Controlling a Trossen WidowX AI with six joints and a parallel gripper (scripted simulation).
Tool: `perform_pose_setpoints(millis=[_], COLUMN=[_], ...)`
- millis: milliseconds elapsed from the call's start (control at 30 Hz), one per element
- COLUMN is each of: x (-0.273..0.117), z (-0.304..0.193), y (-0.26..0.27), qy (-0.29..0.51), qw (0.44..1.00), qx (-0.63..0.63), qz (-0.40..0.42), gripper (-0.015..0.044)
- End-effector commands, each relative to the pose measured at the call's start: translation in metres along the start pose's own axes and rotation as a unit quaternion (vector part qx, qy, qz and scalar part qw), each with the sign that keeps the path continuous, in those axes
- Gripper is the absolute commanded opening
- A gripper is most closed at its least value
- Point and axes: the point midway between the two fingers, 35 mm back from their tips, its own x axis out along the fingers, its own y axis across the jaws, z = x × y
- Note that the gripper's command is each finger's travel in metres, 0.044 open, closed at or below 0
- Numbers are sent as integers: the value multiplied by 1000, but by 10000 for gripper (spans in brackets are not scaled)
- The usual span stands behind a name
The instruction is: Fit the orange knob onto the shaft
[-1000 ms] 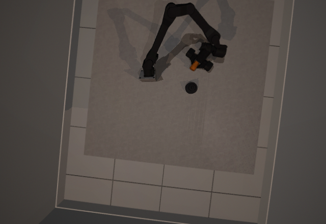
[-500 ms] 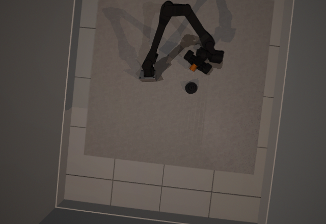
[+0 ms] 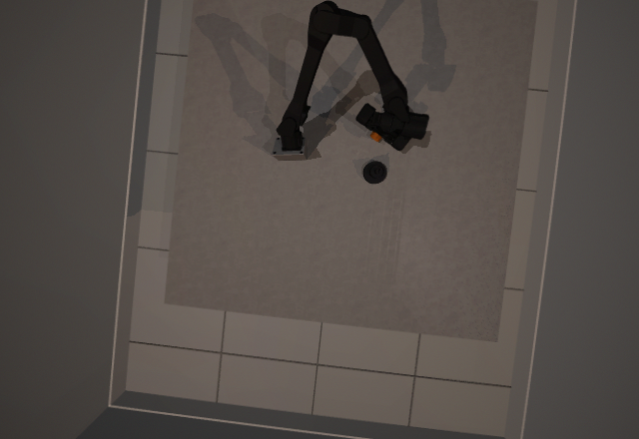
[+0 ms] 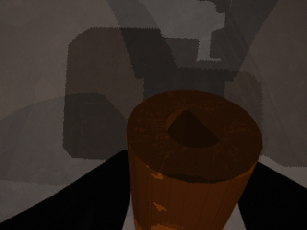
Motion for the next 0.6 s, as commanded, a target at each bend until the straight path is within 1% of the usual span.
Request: perform_pose_setpoints(millis=[0,567], x=[-2,-6], z=[-4,-21], y=[1,1], qy=[-40,-167], qw=[999,986], qx=[-1,0], qz=[0,0], gripper=[179,179])
